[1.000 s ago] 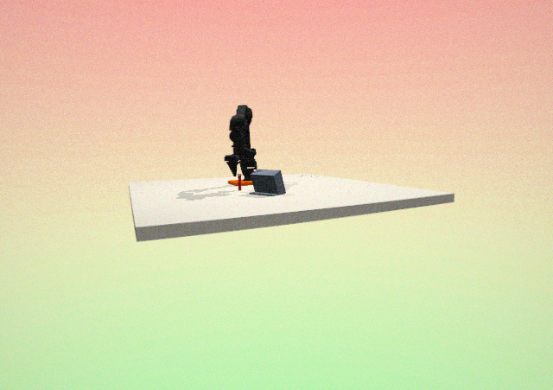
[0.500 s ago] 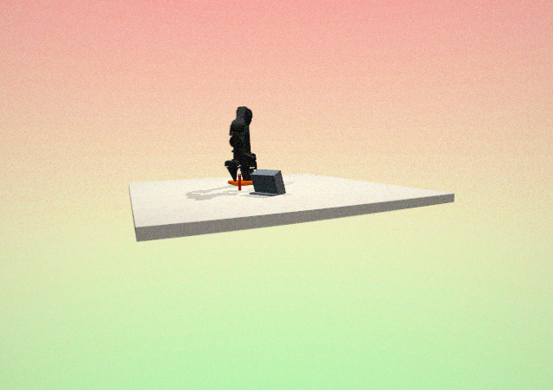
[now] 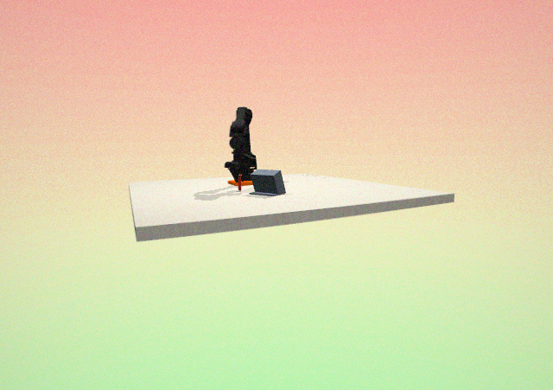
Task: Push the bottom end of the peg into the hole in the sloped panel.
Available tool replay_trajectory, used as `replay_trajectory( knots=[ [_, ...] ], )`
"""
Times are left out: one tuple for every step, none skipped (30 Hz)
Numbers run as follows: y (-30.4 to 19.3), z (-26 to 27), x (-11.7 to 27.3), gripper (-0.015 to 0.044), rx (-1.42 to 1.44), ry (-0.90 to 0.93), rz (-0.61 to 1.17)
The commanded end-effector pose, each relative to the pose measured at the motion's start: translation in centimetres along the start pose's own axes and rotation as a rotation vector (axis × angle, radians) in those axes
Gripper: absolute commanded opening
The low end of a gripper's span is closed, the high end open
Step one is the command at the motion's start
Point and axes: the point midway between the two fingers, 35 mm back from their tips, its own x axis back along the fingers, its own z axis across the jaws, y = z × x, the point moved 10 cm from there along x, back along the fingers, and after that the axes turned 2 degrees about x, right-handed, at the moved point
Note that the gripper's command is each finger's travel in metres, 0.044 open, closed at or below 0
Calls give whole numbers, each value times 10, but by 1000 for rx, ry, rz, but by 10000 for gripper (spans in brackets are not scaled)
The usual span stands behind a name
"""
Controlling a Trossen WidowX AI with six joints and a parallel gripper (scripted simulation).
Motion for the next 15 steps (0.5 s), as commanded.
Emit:
replay_trajectory(
  knots=[
    [0,0,0,177,0,-1,0],
    [0,0,0,151,0,-1,0],
    [0,0,0,125,0,-1,0],
    [0,0,0,99,0,-1,0],
    [0,0,0,72,0,-1,0],
    [0,0,0,46,0,-1,0],
    [0,0,0,40,0,-1,0],
    [0,0,0,33,0,-1,0],
    [0,0,0,26,0,-1,0],
    [0,0,0,20,0,-1,0],
    [0,0,0,13,0,-1,0],
    [0,0,0,6,0,-1,0],
    [0,0,0,0,0,-1,0],
    [0,0,0,0,0,-1,0],
    [0,0,0,0,0,-1,0]
  ],
)
